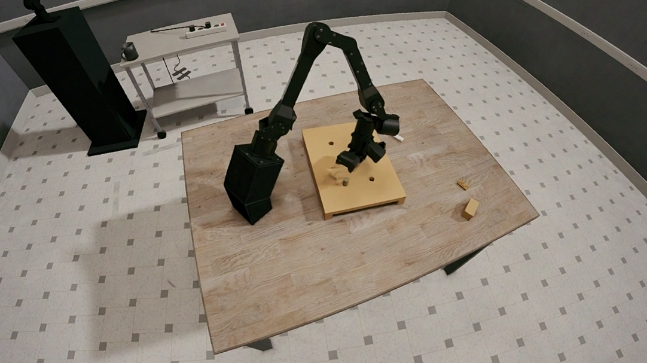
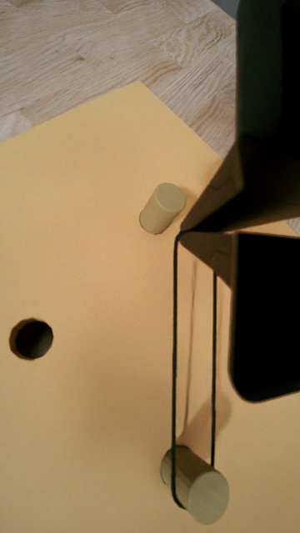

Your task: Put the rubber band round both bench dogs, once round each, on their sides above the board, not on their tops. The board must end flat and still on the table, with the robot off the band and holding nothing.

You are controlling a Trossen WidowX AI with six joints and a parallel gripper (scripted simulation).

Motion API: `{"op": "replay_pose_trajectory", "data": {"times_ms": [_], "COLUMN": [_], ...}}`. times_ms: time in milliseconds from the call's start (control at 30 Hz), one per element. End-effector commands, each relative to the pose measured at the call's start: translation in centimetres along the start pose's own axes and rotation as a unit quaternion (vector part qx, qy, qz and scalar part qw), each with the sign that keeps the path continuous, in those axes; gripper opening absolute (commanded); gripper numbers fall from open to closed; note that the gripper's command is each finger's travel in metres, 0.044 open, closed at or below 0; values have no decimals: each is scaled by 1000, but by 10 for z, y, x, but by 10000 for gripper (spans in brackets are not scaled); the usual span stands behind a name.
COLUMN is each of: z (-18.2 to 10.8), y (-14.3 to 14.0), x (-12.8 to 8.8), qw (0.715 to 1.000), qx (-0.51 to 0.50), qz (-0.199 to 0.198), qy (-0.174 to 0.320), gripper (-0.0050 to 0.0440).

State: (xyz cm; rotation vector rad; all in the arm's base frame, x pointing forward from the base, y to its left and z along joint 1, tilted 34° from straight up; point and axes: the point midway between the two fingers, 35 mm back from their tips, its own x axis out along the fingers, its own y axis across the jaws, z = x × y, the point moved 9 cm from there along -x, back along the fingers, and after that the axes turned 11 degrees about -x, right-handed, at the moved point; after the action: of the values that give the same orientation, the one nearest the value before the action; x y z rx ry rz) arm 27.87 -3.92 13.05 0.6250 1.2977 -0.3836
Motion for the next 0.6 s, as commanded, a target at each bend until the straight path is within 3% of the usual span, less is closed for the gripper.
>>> {"op": "replay_pose_trajectory", "data": {"times_ms": [0, 567], "z": [2, 1], "y": [-2, -17], "x": [-8, -2], "qw": [1000, 1000], "qx": [0, -1], "qz": [4, 2], "qy": [-14, -14], "gripper": [-50, -50]}}
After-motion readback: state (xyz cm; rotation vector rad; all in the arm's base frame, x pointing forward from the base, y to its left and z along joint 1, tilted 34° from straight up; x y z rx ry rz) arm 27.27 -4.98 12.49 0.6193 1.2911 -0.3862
